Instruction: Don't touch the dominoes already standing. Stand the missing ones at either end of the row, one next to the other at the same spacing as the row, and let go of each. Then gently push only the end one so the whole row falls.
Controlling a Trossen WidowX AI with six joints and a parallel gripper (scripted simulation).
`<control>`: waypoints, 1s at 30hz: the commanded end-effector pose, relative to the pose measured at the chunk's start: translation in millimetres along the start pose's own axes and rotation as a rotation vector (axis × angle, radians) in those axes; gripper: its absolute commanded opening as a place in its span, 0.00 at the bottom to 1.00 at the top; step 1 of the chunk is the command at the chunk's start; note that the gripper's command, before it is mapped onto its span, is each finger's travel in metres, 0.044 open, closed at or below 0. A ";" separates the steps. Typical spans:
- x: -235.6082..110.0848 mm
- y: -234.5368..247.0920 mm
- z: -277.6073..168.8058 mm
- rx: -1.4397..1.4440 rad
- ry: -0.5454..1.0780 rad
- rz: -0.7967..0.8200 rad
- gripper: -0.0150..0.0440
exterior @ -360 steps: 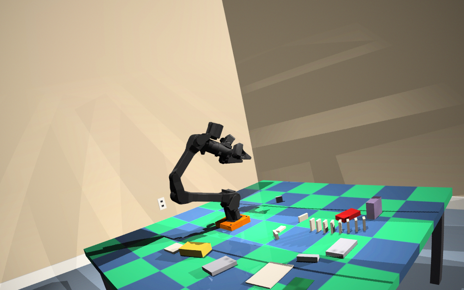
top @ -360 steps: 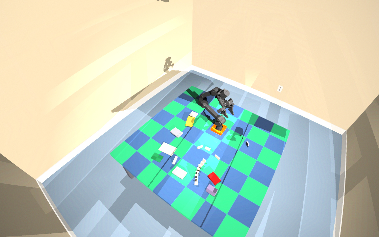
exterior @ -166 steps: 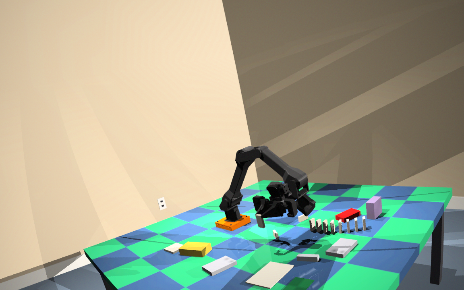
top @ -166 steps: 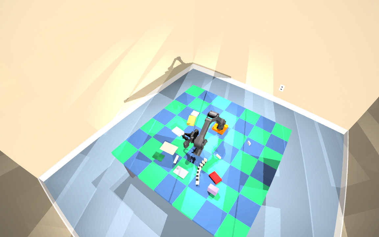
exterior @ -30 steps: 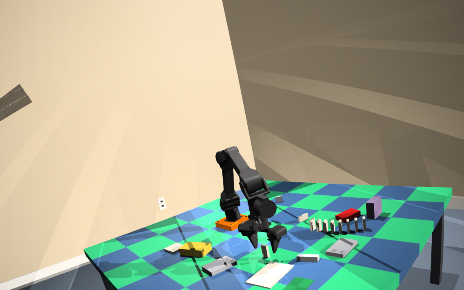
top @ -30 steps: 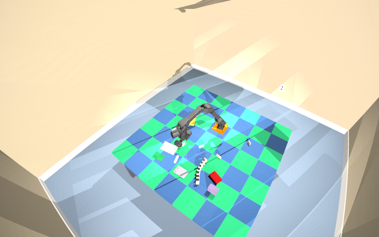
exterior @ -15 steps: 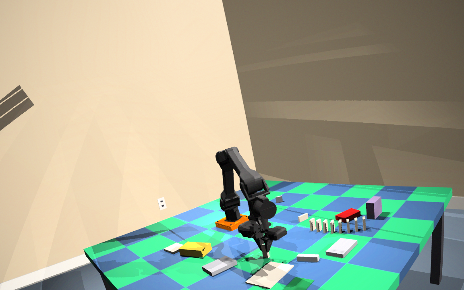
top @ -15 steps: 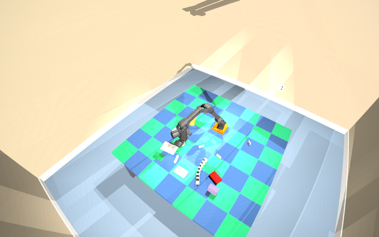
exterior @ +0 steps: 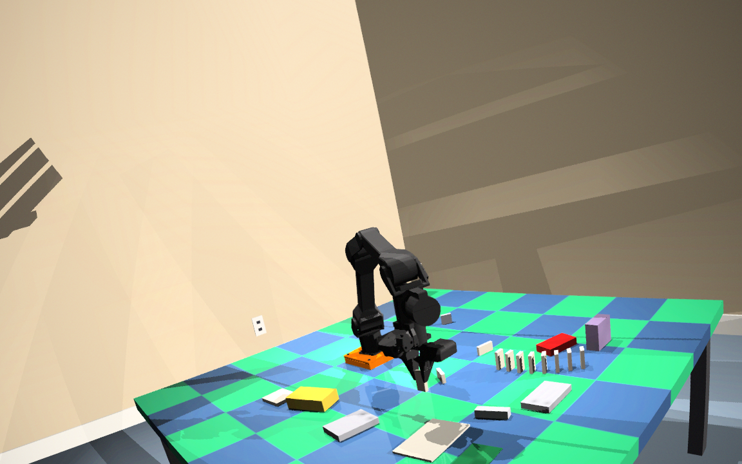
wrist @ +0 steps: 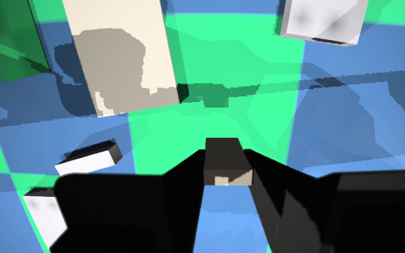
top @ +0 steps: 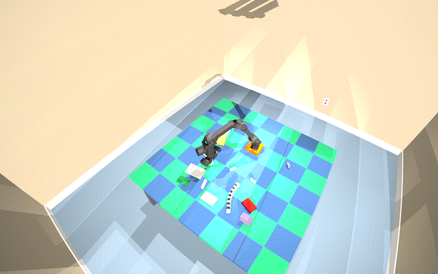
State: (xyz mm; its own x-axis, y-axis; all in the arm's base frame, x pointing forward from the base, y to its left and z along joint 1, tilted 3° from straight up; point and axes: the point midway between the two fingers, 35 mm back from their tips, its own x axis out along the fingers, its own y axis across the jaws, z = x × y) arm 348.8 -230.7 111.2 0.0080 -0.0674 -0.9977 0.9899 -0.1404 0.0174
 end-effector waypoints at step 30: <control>-80.0 -7.8 -255.3 -1.557 0.000 0.027 0.44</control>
State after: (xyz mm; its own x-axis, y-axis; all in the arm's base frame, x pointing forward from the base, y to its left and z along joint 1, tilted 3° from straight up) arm 378.9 32.7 174.3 0.0286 -0.0441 -0.9986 0.1838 0.9822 -0.0381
